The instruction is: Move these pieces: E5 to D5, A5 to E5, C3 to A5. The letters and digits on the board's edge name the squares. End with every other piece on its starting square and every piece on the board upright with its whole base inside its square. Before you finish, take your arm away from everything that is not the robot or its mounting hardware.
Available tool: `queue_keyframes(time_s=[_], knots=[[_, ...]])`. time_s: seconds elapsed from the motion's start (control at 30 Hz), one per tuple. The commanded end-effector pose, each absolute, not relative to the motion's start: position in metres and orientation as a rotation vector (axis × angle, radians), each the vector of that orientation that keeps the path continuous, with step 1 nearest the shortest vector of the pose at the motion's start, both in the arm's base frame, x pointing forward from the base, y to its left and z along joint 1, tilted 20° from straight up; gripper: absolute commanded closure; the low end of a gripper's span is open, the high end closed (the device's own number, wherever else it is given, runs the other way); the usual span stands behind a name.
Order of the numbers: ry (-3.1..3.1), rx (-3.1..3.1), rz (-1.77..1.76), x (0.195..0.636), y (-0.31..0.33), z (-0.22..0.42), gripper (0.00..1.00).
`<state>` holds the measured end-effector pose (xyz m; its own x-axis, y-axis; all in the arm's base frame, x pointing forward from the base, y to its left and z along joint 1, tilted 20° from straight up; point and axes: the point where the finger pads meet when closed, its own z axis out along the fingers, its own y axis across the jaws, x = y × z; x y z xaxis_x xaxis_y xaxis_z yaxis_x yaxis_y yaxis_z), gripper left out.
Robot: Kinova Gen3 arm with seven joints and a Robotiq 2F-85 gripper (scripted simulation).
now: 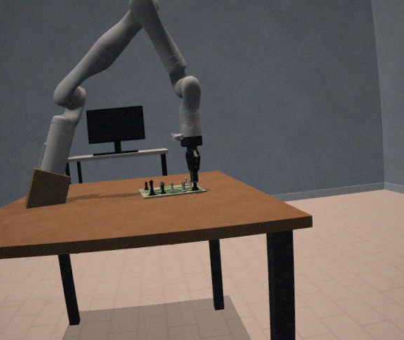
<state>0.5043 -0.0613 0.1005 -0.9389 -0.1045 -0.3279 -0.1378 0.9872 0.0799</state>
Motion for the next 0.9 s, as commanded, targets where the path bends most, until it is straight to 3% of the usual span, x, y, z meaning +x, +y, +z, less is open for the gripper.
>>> queue_keyframes(time_s=[0.0,0.37,0.4,0.47,0.5,0.57,0.6,0.73,0.77,0.83,0.87], knots=[[2.802,-0.175,0.144,0.5046,-0.0616,0.1012,1.00],[2.802,-0.175,0.144,0.5046,-0.0616,0.1012,1.00],[2.802,-0.175,0.144,0.5046,-0.0616,0.1012,0.92],[2.802,-0.175,0.144,0.5046,-0.0616,0.1012,0.92],[2.802,-0.175,0.144,0.5046,-0.0616,0.1012,0.84],[2.802,-0.175,0.144,0.5046,-0.0616,0.1012,0.84],[2.802,-0.175,0.144,0.5046,-0.0616,0.1012,0.75],[2.802,-0.175,0.144,0.5046,-0.0616,0.1012,0.75],[2.802,-0.175,0.144,0.5046,-0.0616,0.1012,0.67],[2.802,-0.175,0.144,0.5046,-0.0616,0.1012,0.67],[2.802,-0.175,0.144,0.5046,-0.0616,0.1012,0.59]])
